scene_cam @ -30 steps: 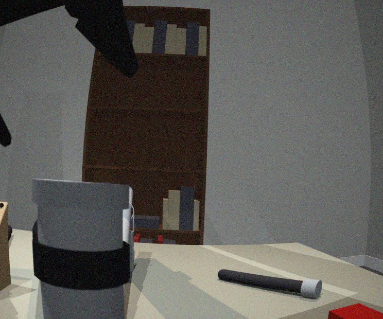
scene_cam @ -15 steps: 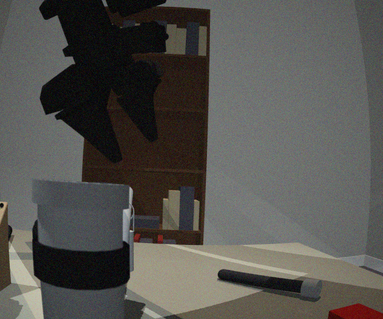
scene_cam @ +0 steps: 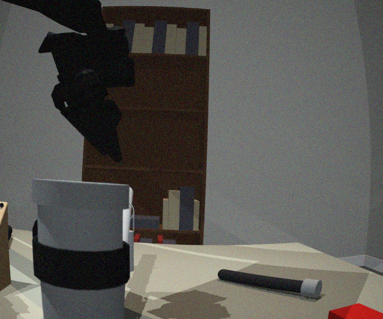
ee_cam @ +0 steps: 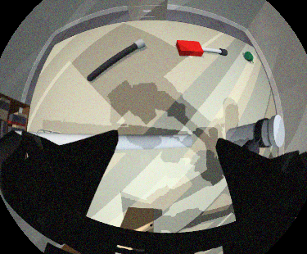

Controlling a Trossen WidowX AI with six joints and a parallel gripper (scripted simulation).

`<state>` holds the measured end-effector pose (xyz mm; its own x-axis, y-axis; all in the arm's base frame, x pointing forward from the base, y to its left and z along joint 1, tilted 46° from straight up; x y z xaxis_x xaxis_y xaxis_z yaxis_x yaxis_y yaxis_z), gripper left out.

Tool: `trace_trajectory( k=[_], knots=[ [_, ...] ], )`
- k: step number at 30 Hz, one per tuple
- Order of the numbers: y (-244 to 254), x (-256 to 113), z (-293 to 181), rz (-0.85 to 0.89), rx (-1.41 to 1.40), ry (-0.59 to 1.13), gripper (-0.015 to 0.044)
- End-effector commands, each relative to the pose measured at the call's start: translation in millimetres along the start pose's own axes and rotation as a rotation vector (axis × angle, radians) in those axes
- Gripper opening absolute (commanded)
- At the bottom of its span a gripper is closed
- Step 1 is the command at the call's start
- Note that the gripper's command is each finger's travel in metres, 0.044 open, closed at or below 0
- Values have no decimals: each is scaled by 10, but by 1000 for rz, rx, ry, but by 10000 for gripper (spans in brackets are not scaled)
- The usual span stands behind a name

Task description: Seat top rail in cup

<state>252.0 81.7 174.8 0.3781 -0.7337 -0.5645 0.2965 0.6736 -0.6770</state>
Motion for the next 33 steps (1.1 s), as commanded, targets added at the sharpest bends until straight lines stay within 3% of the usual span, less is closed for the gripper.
trace_trajectory(
  k=[1,9,18,33],
  knots=[
    [-165,43,39,23,-144,36,440],
    [-702,167,100,153,-670,92,440],
    [-1312,214,58,281,-1258,4,440],
    [-1988,114,-142,273,-1848,-196,440]
  ],
)
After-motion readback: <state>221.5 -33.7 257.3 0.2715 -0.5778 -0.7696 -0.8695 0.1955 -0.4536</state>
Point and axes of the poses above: the point midway between the two fingers, 35 mm back from their tips, its own x axis out along the fingers, its own y axis across the jaws, z = x × y, the point moved 5 cm from there along -x, back along the fingers, and after that the axes turned 7 degrees about x, right-handed, at the moved point
